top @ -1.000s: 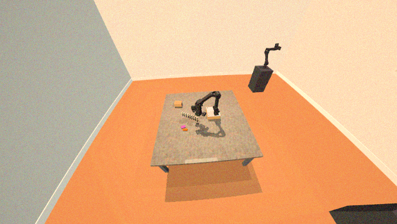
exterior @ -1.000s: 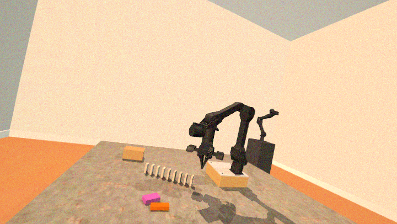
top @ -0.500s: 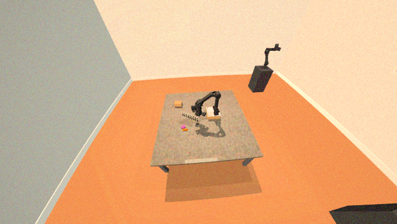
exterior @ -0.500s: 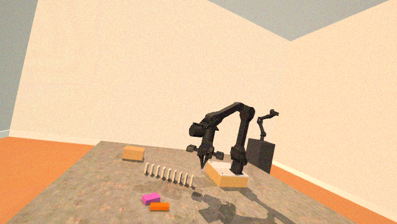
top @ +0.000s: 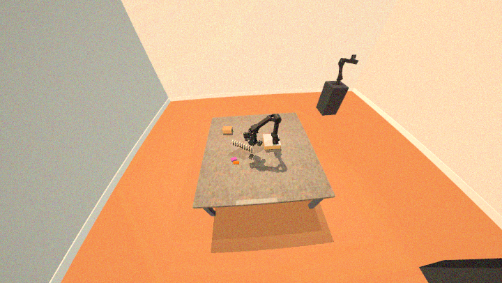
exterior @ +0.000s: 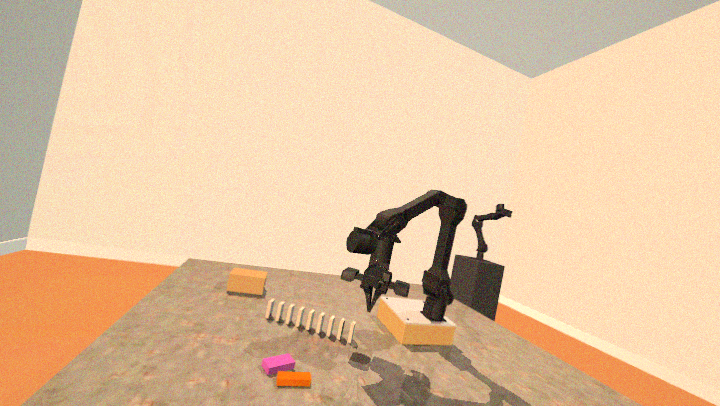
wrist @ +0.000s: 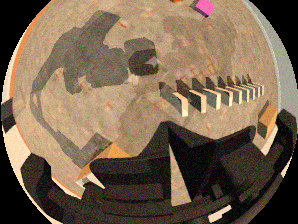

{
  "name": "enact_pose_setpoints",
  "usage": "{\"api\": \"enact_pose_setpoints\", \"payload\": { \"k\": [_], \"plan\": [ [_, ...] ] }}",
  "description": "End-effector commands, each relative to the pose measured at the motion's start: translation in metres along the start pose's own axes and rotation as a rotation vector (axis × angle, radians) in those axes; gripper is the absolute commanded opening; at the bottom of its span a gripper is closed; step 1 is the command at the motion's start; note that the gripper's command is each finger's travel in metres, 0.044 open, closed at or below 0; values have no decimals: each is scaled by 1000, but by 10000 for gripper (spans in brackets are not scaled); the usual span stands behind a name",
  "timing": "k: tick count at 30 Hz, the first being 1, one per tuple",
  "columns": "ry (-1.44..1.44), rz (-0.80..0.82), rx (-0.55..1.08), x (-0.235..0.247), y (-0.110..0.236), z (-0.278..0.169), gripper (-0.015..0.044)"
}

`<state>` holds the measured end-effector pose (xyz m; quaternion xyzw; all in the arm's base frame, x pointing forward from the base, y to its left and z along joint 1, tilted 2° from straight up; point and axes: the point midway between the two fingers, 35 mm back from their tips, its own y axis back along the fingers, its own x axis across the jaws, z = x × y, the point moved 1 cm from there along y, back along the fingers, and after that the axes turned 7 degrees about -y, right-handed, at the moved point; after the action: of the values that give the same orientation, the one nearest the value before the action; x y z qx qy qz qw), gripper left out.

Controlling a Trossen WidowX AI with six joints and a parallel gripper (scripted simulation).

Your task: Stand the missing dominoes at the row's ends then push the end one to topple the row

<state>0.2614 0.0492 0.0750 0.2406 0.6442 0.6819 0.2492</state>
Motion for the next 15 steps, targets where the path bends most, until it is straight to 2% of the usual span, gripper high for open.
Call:
{"api": "enact_pose_setpoints", "payload": {
  "k": [1,4,15],
  "plan": [
    [5,10,8,0,-36,0,0],
    [5,10,9,2,-73,-3,0],
    [5,10,9,-3,-75,-2,0]
  ]
}}
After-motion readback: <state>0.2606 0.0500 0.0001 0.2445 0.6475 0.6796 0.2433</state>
